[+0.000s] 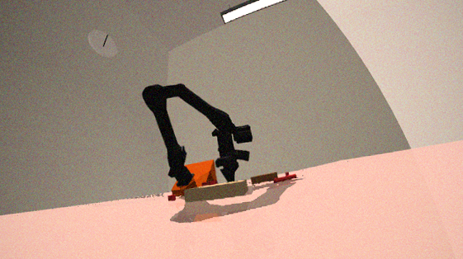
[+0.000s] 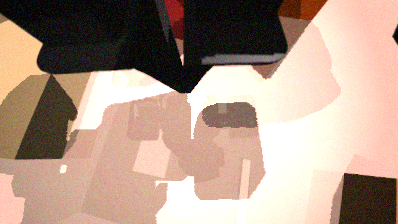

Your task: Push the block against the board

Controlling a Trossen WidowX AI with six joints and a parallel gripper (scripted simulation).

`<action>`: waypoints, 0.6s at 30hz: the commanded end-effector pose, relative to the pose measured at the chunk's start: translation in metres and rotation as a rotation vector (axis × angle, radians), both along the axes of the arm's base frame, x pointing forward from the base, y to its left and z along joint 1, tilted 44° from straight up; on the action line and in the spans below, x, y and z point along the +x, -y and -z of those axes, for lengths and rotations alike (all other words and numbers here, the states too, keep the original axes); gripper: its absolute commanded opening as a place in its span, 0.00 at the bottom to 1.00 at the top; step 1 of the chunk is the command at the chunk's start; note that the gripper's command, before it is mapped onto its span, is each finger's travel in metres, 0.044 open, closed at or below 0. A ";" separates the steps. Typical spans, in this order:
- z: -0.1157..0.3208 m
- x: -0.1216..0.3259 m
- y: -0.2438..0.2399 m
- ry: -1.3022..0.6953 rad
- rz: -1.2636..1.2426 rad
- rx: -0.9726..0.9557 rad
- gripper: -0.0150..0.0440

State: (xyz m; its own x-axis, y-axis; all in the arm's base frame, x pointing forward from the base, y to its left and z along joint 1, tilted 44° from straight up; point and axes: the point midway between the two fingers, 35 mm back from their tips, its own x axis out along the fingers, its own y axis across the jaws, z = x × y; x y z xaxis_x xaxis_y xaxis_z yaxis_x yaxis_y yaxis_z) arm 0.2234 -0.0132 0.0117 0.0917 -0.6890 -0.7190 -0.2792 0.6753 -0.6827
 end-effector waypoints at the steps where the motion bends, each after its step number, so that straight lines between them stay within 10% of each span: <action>1: 0.001 0.008 -0.001 -0.001 -0.003 -0.001 0.25; 18: -0.030 0.011 -0.050 -0.048 -0.073 -0.003 0.25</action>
State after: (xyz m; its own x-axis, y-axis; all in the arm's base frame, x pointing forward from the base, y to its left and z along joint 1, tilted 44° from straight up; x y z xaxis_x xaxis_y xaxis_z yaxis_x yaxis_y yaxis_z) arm 0.2267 0.0258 0.0457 0.1036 -0.6896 -0.7168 -0.3042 0.6642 -0.6829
